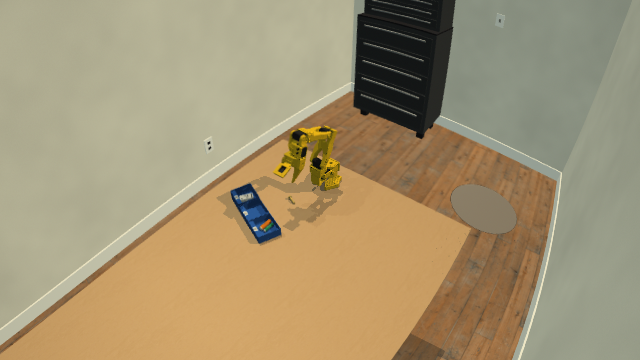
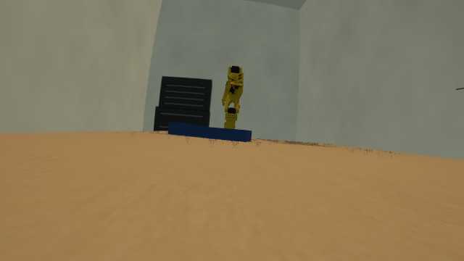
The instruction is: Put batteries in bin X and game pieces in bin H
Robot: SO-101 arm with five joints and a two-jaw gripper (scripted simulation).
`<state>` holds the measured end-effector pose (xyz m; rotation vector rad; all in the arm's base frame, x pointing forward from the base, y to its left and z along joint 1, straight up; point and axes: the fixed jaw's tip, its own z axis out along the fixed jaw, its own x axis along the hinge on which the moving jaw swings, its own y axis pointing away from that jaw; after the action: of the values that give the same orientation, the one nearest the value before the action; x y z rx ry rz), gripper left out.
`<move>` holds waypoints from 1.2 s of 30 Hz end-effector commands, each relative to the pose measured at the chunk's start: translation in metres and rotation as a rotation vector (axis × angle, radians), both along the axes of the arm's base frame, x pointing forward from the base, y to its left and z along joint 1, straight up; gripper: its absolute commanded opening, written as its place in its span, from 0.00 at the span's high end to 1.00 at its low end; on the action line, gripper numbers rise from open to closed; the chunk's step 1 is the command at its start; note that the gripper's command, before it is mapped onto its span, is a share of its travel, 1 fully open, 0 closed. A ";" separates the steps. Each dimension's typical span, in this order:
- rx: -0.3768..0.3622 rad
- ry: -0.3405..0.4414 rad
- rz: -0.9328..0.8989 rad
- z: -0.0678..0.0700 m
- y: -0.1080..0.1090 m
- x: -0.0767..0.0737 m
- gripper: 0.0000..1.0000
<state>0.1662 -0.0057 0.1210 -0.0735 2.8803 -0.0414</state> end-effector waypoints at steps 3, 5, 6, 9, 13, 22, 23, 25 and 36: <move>0.010 -0.031 -0.023 0.005 0.003 -0.002 0.77; 0.013 -0.031 -0.032 0.005 0.003 -0.002 0.77; 0.015 -0.031 -0.036 0.005 0.003 -0.002 0.77; 0.017 -0.031 -0.044 0.005 0.004 -0.003 0.77; 0.019 -0.031 -0.050 0.005 0.004 -0.003 0.77; 0.020 -0.031 -0.051 0.005 0.004 -0.003 0.77; 0.020 -0.031 -0.051 0.005 0.004 -0.003 0.77; 0.020 -0.031 -0.051 0.005 0.004 -0.003 0.77; 0.020 -0.031 -0.051 0.005 0.004 -0.003 0.77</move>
<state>0.1645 -0.0036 0.1217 0.0078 2.8748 -0.0268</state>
